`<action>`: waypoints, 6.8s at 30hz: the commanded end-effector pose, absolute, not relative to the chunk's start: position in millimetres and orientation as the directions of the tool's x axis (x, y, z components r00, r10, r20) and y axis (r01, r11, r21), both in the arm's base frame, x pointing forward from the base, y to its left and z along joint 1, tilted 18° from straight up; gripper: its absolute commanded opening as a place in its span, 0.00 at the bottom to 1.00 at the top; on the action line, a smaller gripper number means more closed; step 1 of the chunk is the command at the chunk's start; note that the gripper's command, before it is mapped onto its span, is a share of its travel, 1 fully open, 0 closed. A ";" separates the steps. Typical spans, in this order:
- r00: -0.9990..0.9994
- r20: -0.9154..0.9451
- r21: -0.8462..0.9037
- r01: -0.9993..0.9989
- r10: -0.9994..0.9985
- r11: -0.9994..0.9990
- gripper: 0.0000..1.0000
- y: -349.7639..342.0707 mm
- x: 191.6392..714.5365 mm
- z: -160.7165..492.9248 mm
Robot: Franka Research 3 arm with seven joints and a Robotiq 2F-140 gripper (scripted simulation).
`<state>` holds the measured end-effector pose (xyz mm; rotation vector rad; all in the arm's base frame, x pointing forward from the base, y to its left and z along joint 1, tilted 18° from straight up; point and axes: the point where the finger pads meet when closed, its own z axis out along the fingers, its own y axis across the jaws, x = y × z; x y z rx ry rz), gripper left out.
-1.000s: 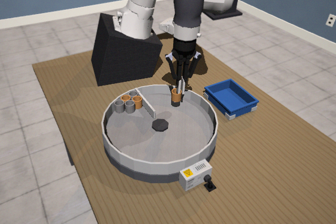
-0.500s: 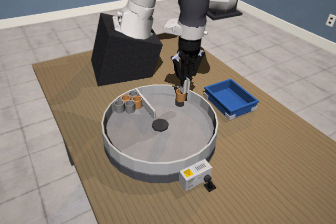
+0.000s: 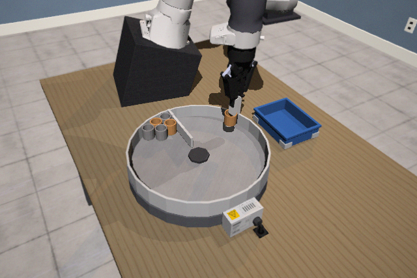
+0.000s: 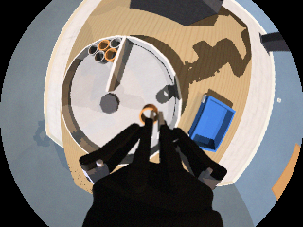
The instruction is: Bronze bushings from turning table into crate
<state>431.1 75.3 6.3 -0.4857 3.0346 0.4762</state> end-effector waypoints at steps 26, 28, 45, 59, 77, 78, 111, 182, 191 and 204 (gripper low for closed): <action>-0.611 -0.246 0.194 -0.791 -0.752 0.580 0.00 104.2 434.4 17.2; -0.583 -0.253 0.185 -0.813 -0.773 0.552 0.00 106.4 434.5 18.0; -0.321 -0.295 0.102 -0.947 -0.900 0.305 0.00 124.6 434.9 24.4; -0.087 -0.310 0.027 -0.996 -0.947 0.082 0.00 139.4 434.7 29.8; 0.221 -0.303 -0.071 -0.975 -0.927 -0.209 0.00 158.5 433.8 36.9; 0.238 -0.301 -0.077 -0.971 -0.923 -0.226 0.00 159.5 433.7 37.3; 0.719 -0.210 -0.230 -0.695 -0.663 -0.681 0.00 194.1 430.0 50.7; 0.910 0.156 -0.277 0.413 0.384 -0.868 0.00 266.6 413.2 81.1; 0.871 0.181 -0.262 0.490 0.457 -0.831 0.00 271.8 411.5 83.4; 0.871 0.181 -0.262 0.490 0.457 -0.831 0.00 271.8 411.5 83.4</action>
